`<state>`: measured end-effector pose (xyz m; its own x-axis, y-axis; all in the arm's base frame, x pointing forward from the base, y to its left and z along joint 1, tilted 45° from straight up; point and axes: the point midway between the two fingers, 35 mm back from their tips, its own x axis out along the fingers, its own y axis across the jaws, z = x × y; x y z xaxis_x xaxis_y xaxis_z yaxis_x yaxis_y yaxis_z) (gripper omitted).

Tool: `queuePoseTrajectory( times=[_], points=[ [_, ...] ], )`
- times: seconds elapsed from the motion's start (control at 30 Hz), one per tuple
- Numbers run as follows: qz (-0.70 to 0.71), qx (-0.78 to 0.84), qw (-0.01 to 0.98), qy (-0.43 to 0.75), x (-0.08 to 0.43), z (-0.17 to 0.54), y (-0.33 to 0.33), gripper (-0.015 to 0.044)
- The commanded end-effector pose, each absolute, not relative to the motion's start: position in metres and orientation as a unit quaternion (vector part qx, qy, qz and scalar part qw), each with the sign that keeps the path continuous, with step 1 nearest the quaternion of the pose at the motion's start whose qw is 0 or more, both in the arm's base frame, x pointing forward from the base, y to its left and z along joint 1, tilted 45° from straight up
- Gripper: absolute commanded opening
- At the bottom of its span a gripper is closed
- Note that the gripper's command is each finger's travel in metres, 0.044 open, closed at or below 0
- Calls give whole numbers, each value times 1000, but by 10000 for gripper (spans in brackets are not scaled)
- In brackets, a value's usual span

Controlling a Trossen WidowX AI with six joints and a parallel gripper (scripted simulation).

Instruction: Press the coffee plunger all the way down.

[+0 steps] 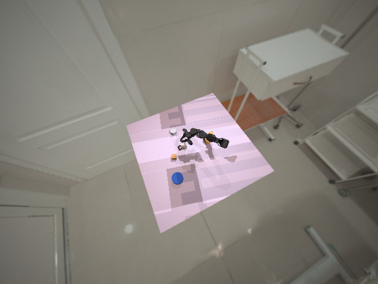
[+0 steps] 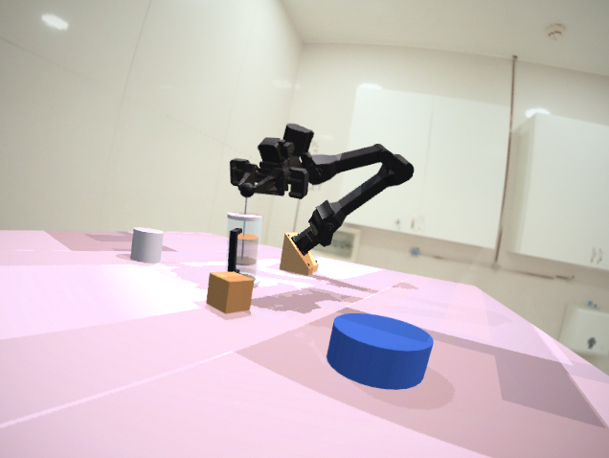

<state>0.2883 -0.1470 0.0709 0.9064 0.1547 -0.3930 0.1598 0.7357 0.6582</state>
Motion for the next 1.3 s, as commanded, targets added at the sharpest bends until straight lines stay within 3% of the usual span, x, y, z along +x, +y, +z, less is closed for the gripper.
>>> queuePoseTrajectory(
  times=[0.0,1.27],
  points=[
    [11,387,890,240,288,55,-132,121],
    [11,387,890,240,290,53,-137,121]
  ],
)
